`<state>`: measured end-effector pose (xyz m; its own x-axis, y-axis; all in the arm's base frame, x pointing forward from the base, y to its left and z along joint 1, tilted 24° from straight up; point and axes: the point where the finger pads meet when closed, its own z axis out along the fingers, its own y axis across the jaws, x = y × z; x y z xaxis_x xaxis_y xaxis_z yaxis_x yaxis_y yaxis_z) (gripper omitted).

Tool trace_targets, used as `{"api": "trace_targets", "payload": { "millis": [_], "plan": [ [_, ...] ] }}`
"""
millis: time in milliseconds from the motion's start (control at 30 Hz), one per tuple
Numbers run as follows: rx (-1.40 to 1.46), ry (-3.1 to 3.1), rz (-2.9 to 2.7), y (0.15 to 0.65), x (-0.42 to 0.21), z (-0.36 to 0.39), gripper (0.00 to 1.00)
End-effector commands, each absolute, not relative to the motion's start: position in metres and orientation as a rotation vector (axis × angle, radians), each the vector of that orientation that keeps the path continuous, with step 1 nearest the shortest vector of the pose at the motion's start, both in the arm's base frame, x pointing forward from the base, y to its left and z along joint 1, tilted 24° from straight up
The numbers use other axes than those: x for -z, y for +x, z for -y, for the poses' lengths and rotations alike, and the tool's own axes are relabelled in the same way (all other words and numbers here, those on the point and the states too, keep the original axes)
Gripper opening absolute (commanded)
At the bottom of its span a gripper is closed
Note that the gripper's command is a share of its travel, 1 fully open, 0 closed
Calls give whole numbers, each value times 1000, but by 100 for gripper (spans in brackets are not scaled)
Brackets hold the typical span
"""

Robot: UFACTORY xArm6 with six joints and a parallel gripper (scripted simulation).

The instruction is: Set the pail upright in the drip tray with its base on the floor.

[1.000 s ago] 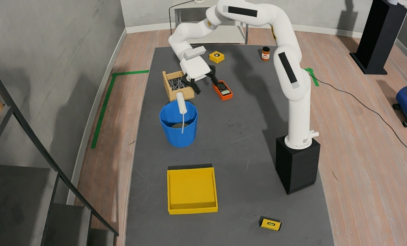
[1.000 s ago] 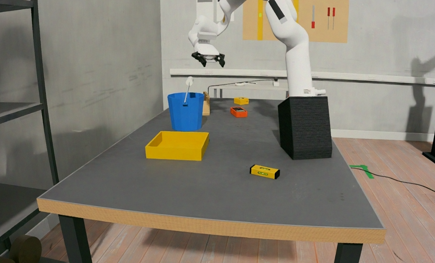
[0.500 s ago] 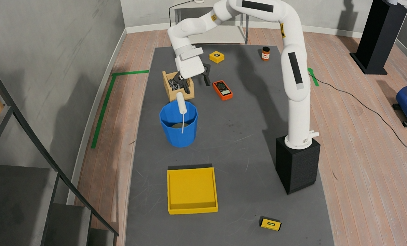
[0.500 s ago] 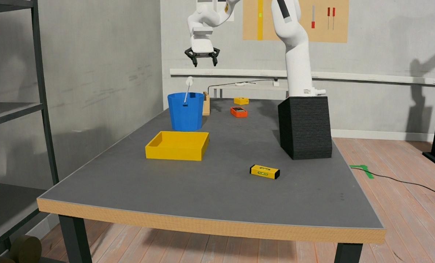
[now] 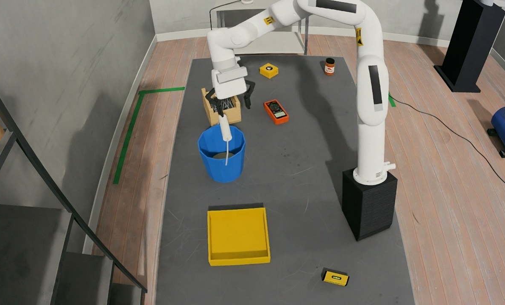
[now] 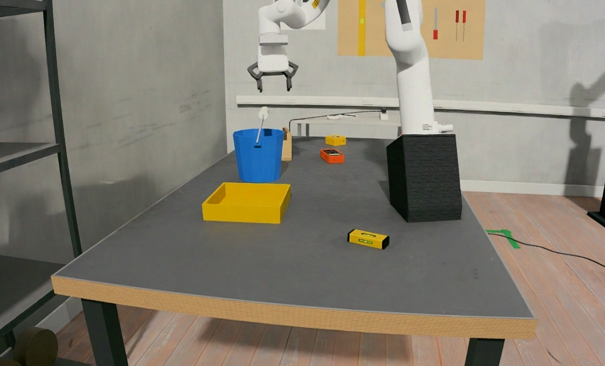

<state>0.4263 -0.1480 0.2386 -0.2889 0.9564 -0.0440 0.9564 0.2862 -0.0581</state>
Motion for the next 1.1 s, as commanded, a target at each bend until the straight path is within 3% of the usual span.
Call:
{"api": "trace_targets", "payload": {
  "millis": [0,1067],
  "plan": [
    [227,1854,-2350,441,-240,149,100],
    [345,1805,-2121,464,-243,148,100]
  ]
}}
